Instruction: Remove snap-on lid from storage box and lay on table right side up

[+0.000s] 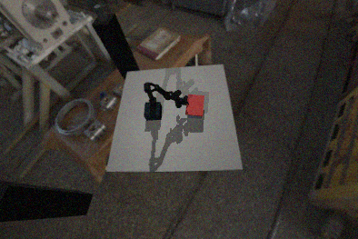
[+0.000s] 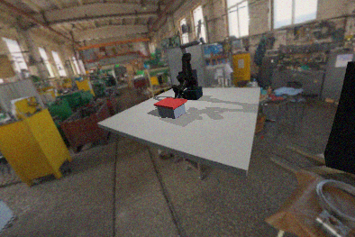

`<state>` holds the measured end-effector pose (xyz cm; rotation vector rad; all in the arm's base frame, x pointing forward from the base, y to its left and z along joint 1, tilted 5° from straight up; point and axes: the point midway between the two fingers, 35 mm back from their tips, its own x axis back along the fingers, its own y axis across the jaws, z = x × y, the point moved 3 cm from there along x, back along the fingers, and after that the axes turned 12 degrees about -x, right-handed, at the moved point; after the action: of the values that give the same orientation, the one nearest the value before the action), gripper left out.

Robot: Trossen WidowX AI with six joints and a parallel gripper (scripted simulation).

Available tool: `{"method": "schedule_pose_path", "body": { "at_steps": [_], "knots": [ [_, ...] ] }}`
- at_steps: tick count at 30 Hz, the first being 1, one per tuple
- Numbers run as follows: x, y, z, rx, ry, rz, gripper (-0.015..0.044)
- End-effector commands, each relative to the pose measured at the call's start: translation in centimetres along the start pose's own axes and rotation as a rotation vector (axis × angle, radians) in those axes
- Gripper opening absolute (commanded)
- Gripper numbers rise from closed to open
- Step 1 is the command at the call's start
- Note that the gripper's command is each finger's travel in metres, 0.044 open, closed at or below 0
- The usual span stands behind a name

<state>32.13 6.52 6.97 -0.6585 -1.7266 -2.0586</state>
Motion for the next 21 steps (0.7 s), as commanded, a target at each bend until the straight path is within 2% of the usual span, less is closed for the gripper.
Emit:
{"method": "schedule_pose_path", "body": {
  "at_steps": [1,21],
  "knots": [
    [0.21,0.25,0.06,-0.002,0.001,-0.005,0.0000],
    [0.49,0.54,0.15,-0.002,0.001,-0.005,0.0000]
  ]
}}
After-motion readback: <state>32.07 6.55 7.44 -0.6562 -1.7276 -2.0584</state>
